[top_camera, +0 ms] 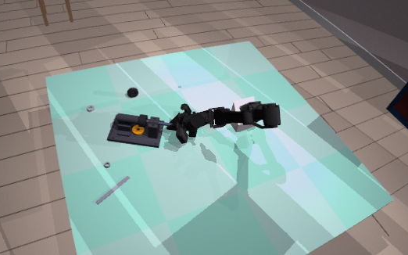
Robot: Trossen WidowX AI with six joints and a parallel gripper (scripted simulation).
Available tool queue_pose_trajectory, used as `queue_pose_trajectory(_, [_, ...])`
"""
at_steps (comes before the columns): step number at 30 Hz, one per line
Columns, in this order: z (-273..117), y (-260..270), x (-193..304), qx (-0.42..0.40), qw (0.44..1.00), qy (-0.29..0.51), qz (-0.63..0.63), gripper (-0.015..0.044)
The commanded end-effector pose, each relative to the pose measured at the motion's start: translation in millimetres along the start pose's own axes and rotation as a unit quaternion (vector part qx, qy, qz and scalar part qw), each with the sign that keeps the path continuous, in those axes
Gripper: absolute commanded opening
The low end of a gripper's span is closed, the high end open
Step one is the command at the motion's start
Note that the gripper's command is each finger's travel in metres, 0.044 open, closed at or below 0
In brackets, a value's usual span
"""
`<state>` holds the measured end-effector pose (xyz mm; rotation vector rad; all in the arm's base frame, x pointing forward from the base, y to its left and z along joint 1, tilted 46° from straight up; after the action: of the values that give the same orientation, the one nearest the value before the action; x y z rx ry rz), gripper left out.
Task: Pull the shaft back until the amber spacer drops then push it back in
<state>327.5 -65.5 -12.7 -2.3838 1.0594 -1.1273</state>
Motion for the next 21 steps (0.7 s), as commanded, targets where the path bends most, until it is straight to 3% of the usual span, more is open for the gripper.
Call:
queue_pose_trajectory(1, [0.7, -0.6, 2.6, 0.0, 1.0, 0.004, -0.002, 0.0])
queue_pose_trajectory(21, [-1.0, -0.3, 0.8, 0.0, 1.0, 0.004, -0.002, 0.0])
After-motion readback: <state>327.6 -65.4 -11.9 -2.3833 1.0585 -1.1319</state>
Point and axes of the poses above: the point midway between the two fingers, 35 mm back from their tips, its own z axis out along the fingers, its own y axis across the jaws, x = y × z, the point moved 3 cm from there along -z, back along the fingers, and after that the axes turned 11 degrees about -z, right-handed, at the moved point
